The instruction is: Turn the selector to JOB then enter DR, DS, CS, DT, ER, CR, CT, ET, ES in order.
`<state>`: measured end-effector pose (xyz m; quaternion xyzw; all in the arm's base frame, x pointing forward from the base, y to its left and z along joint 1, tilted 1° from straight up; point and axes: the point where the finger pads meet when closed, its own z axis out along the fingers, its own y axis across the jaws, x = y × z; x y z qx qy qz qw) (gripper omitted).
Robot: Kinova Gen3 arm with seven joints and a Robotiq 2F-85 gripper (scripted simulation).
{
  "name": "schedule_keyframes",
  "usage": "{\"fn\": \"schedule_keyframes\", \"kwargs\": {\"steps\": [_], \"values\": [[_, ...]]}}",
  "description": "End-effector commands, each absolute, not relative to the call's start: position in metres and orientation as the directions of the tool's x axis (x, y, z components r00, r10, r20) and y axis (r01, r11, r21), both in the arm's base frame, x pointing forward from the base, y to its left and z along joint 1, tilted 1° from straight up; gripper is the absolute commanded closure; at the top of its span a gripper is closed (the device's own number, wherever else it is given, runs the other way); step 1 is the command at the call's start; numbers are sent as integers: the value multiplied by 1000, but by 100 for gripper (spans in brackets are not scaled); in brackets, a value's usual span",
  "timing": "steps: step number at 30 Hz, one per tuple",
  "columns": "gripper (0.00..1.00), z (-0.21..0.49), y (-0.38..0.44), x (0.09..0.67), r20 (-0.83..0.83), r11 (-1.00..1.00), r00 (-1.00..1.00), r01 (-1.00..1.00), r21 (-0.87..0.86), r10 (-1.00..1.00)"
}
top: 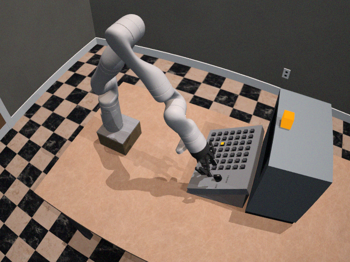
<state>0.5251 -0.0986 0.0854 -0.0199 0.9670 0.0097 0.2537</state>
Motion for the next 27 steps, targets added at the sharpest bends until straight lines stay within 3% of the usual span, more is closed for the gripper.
{"fn": "schedule_keyframes", "kwargs": {"steps": [1, 27], "values": [[40, 86, -99, 526, -493, 999, -870, -43, 8, -34], [40, 70, -98, 535, -493, 999, -870, -43, 8, -34]]}}
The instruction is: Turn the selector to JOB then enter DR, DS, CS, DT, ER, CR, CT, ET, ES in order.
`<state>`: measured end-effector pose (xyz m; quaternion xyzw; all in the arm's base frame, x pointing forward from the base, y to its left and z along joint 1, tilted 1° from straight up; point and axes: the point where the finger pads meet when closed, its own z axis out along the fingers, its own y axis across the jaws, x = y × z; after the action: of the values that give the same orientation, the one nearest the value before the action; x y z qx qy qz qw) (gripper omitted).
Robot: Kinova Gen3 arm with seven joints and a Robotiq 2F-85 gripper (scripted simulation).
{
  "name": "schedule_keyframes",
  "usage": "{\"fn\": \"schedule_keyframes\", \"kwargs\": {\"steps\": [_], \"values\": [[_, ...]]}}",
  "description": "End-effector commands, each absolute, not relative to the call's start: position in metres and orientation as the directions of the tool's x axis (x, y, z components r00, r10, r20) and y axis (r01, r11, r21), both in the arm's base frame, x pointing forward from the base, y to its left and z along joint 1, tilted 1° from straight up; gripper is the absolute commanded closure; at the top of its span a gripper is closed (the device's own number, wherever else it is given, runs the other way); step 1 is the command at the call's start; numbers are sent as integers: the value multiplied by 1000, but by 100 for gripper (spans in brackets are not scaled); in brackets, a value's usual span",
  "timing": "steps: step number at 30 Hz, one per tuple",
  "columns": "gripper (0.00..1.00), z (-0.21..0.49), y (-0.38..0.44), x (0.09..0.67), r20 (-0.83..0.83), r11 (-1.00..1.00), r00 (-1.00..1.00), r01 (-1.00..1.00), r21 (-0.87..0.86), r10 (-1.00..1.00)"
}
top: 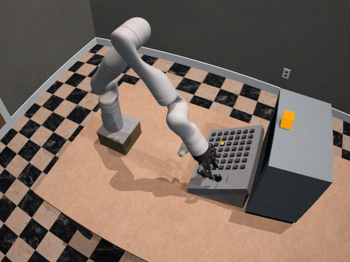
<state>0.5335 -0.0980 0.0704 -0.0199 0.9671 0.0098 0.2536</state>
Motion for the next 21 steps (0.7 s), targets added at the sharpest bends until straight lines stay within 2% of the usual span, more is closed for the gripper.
{"fn": "schedule_keyframes", "kwargs": {"steps": [1, 21], "values": [[40, 69, -98, 535, -493, 999, -870, -43, 8, -34], [40, 61, -98, 540, -493, 999, -870, -43, 8, -34]]}}
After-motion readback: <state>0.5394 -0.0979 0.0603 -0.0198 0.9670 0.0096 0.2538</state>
